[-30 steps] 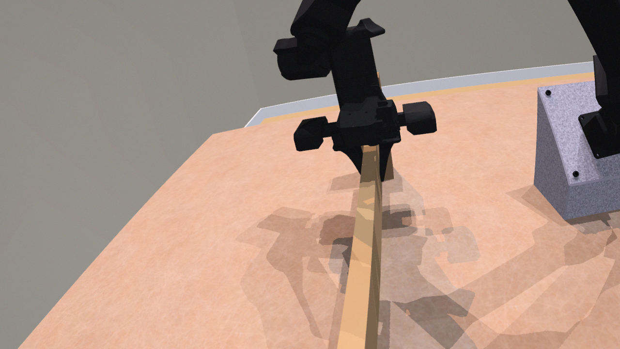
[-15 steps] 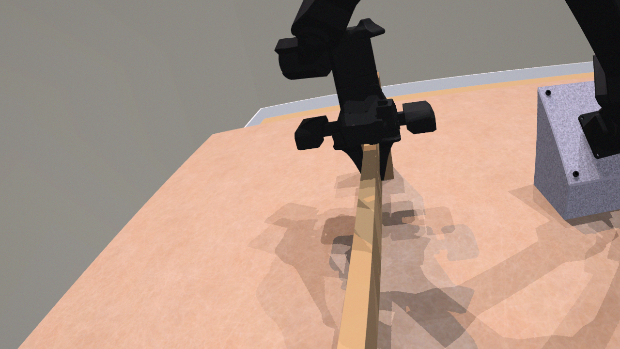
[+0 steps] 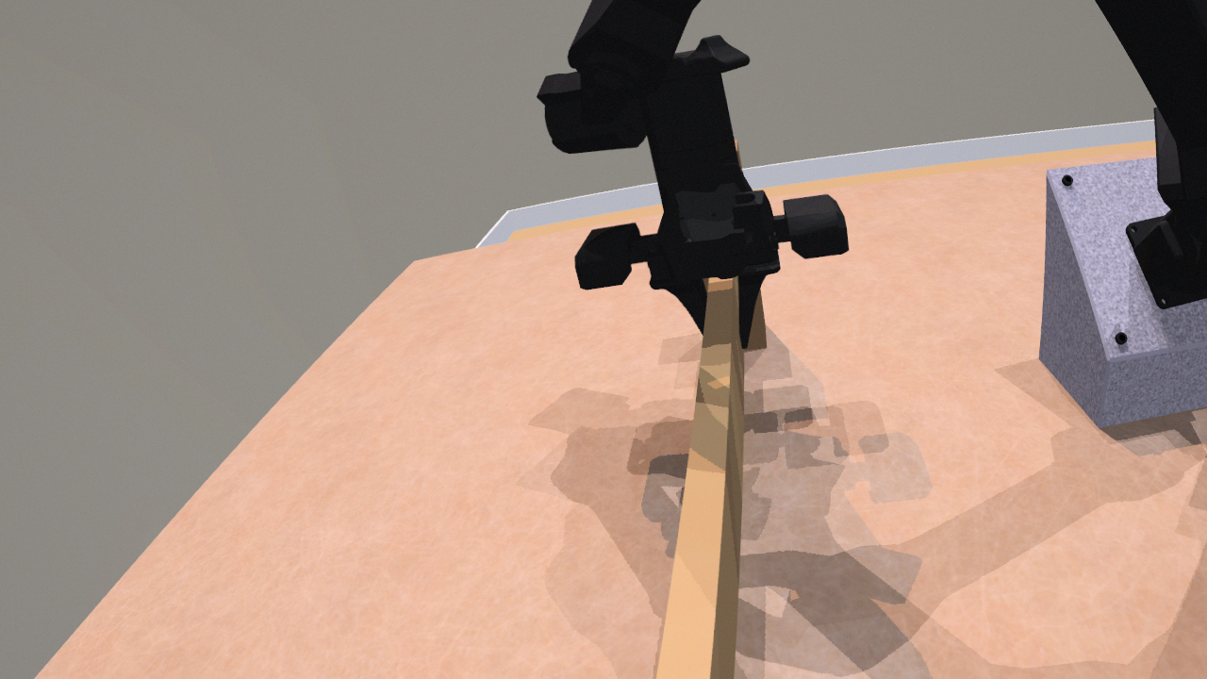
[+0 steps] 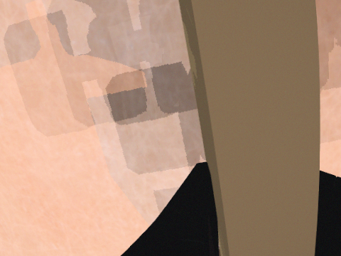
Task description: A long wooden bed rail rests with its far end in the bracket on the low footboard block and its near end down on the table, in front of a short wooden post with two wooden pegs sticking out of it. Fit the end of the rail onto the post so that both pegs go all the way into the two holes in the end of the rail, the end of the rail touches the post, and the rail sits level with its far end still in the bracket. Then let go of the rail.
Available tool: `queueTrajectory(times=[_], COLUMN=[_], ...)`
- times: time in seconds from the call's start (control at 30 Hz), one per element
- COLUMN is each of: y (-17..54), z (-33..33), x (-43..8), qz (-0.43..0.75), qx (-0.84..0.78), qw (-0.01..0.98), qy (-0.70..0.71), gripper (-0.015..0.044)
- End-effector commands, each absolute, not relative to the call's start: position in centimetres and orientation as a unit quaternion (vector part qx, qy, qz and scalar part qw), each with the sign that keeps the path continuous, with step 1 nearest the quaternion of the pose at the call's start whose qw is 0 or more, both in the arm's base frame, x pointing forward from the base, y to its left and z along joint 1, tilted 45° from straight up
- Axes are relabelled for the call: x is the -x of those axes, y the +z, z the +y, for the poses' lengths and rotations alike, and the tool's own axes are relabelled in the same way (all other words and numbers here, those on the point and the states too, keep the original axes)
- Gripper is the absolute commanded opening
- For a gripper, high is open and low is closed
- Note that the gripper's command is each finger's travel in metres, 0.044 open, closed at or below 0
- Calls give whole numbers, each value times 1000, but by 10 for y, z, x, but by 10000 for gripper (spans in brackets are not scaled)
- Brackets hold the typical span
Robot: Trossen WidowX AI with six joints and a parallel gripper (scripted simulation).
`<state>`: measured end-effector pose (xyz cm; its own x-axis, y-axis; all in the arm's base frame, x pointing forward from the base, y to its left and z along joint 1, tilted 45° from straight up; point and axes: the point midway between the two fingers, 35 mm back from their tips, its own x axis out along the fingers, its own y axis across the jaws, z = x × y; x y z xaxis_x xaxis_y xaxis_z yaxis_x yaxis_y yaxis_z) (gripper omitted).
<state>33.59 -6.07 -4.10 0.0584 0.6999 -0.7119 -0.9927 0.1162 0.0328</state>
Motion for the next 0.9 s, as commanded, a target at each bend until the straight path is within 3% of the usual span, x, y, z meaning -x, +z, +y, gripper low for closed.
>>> queueTrajectory(times=[0.0,0.6,0.87], y=[-42,-45,-45], z=[-67,-71,-65], x=[-336,-335,-335], qz=[298,298,298], qx=[247,247,246], qw=[688,688,685], qy=[613,613,618], gripper=[0,0,210])
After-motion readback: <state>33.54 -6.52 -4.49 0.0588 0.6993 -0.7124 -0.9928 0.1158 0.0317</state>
